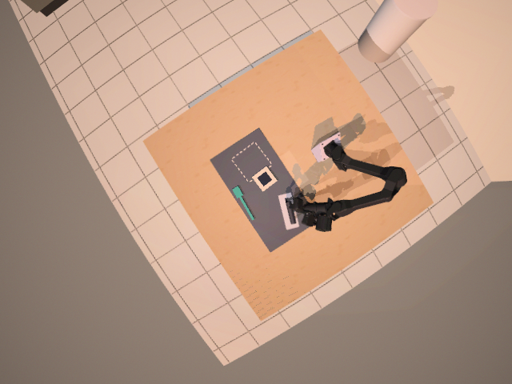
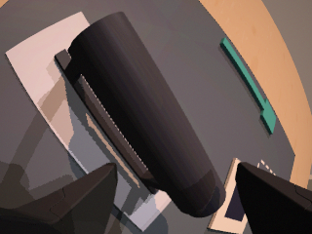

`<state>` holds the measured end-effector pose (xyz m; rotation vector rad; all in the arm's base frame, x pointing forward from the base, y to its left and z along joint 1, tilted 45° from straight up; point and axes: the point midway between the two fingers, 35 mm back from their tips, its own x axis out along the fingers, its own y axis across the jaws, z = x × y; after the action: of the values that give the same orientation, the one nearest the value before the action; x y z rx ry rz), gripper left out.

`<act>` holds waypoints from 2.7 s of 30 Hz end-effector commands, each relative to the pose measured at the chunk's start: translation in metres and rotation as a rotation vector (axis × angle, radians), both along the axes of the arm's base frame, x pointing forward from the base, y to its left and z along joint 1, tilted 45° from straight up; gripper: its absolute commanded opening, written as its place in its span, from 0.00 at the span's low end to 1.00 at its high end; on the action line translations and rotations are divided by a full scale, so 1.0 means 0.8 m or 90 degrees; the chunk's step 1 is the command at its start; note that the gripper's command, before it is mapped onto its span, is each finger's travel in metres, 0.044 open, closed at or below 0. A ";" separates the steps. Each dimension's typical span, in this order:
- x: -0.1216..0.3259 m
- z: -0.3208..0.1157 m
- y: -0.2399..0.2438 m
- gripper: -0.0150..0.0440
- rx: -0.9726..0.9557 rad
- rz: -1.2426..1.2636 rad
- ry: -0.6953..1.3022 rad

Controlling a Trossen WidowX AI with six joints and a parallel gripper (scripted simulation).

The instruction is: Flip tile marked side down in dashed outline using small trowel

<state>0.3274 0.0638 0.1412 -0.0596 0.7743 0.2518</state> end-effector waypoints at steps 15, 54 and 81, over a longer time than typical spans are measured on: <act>-0.016 -0.005 0.005 0.76 -0.267 0.170 -0.153; 0.035 -0.040 0.014 0.76 -0.267 0.171 -0.154; 0.044 -0.049 0.015 0.35 -0.267 0.170 -0.154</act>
<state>0.3621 0.0755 0.1016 -0.5807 0.5706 0.3231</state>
